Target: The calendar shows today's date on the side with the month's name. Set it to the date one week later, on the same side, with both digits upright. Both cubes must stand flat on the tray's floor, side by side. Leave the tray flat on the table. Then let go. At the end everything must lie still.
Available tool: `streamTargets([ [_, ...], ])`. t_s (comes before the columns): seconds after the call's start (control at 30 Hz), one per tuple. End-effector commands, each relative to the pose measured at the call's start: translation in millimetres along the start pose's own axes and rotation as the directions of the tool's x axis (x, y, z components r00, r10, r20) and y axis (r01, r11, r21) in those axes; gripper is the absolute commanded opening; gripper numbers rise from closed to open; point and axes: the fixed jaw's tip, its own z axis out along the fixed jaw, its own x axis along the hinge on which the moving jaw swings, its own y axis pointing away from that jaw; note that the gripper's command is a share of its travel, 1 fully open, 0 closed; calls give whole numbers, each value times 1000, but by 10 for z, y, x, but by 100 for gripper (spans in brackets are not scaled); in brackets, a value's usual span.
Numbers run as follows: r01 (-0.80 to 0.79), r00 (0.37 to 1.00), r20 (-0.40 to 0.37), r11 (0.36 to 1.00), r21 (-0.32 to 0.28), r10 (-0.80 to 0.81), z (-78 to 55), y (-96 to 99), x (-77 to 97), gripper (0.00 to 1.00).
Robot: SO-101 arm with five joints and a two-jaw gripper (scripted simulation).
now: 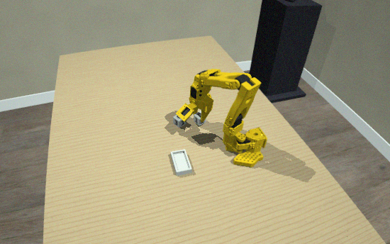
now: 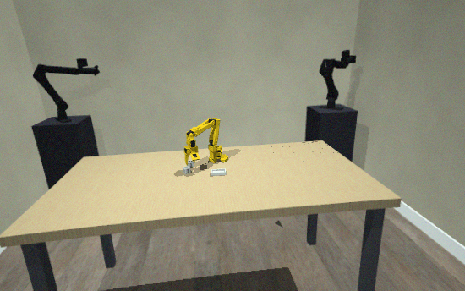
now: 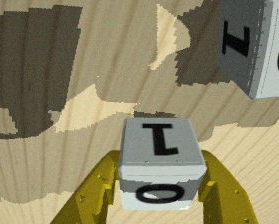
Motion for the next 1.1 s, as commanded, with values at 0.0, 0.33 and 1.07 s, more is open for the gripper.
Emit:
streamTargets([
  [0.0, 1, 1000, 3, 1000, 22, -1, 0, -33, 9, 0],
  [0.33, 1, 1000, 3, 1000, 22, -1, 10, -33, 9, 0],
  [1.07, 1, 1000, 3, 1000, 22, -1, 37, -33, 9, 14],
])
